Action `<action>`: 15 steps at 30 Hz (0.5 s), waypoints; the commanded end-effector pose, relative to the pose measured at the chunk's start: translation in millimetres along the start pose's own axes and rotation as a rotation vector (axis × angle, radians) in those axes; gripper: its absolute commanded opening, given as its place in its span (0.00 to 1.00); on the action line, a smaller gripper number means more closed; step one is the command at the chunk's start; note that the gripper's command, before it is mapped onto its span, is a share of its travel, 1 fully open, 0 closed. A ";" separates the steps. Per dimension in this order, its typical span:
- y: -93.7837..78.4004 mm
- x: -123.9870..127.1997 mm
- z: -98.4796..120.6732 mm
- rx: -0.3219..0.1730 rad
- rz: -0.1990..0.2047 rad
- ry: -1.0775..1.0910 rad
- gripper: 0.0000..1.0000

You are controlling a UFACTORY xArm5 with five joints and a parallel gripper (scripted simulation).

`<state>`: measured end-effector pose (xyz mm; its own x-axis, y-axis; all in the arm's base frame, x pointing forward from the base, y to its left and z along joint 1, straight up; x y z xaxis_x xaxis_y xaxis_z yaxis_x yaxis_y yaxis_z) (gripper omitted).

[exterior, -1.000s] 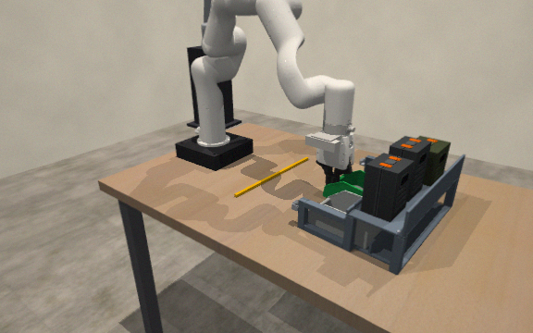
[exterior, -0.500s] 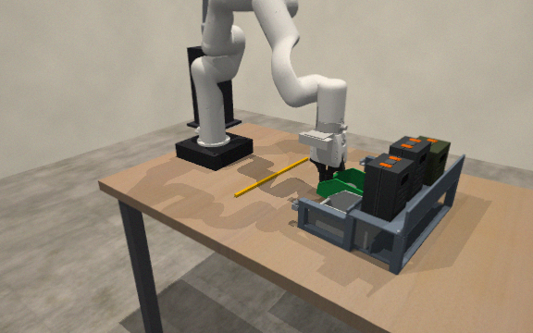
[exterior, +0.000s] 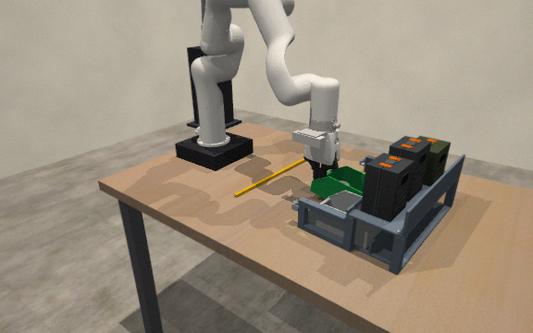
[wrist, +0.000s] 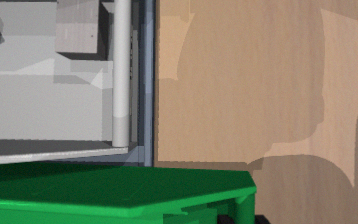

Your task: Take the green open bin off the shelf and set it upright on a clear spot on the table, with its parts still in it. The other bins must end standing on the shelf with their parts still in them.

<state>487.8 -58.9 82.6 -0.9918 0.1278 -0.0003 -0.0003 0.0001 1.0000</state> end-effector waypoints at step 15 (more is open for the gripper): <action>1.9 27.2 -0.1 0.006 -0.006 0.000 0.00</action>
<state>466.1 -56.5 83.0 -0.9918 0.1278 -0.0018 -0.0018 0.0002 1.0000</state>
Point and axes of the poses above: the point where the finger pads meet when closed, its own y axis back along the fingers, its own x axis across the jaws, z = x × y, the point moved 7 cm from there along y, back along the fingers, and after that the axes turned 1 degree about -y, right-handed, at the moved point
